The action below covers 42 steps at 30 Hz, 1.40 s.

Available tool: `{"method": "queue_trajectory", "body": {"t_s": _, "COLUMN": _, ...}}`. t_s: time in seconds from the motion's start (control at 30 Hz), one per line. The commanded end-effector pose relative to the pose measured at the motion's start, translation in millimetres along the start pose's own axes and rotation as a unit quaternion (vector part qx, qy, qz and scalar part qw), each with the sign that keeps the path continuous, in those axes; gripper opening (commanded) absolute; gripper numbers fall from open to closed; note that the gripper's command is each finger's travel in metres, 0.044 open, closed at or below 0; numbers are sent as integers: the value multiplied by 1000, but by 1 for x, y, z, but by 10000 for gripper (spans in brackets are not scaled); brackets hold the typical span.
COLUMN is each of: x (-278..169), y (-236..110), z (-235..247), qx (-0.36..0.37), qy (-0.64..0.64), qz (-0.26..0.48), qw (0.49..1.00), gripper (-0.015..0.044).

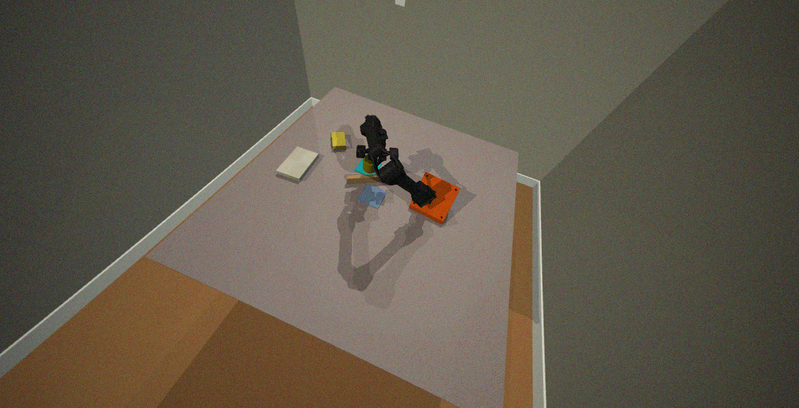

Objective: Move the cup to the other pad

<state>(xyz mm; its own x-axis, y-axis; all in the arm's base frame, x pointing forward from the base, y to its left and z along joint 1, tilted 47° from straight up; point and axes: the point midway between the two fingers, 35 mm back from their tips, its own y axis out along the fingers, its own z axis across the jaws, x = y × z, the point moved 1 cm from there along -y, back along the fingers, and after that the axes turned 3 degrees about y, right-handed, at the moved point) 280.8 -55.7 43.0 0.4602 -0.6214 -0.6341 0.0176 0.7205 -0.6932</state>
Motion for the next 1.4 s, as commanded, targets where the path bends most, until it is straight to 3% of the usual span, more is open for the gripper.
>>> {"method": "queue_trajectory", "body": {"t_s": 0.0, "x": 9, "y": 0, "z": 1, "qx": -2, "qy": -1, "qz": -1, "qw": 1000, "gripper": 0}}
{"method": "queue_trajectory", "body": {"t_s": 1.37, "x": 73, "y": 4, "z": 10, "qx": -2, "qy": -3, "qz": -3, "qw": 1000, "gripper": 0}}
